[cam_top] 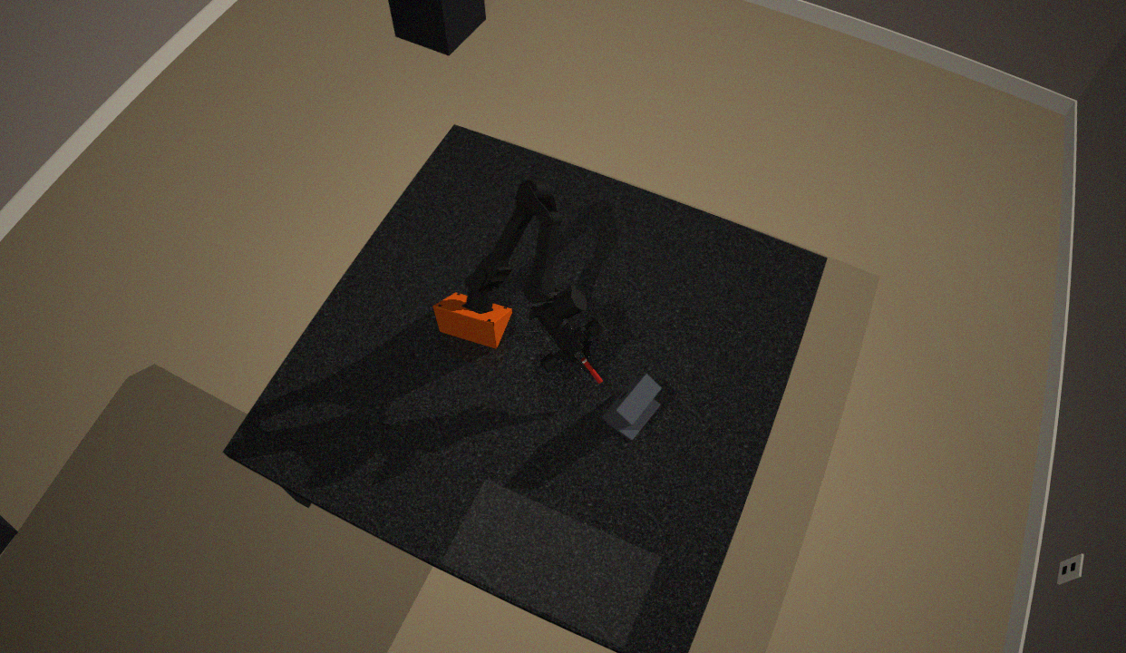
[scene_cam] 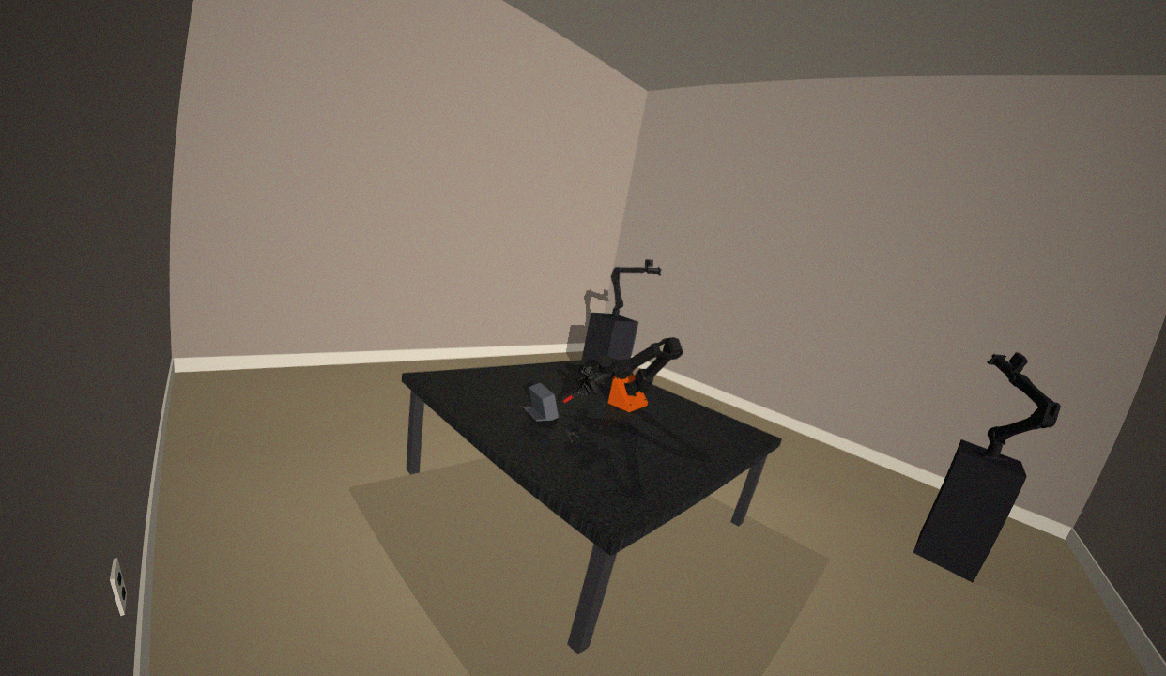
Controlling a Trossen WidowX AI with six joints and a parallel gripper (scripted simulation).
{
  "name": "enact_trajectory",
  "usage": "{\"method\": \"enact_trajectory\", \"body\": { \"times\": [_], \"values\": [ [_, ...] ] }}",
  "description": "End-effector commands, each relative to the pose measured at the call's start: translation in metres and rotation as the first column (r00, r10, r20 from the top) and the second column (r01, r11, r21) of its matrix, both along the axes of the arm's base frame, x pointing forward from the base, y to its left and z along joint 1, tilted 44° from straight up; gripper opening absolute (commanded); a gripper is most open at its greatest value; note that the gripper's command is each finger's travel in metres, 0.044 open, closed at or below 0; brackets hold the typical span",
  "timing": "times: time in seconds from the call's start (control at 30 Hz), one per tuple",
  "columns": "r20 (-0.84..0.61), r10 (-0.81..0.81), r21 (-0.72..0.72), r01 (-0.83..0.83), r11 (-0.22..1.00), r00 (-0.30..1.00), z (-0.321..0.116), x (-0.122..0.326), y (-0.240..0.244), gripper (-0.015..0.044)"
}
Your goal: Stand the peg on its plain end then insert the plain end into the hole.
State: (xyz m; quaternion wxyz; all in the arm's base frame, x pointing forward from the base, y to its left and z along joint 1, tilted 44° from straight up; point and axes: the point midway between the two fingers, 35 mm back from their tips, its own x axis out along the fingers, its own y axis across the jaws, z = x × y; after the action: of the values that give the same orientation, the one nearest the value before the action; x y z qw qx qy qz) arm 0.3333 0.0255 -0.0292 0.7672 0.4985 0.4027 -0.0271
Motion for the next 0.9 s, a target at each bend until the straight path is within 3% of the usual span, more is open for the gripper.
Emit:
{"method": "enact_trajectory", "body": {
  "times": [0.0,0.87],
  "values": [
    [0.001,-0.022,0.006,0.022,1.000,1.000,-0.0022,-0.0030,-0.0016,0.0000],
    [0.088,-0.124,0.048,0.120,0.992,0.988,0.0044,-0.0070,-0.0099,0.0000]
  ]
}}
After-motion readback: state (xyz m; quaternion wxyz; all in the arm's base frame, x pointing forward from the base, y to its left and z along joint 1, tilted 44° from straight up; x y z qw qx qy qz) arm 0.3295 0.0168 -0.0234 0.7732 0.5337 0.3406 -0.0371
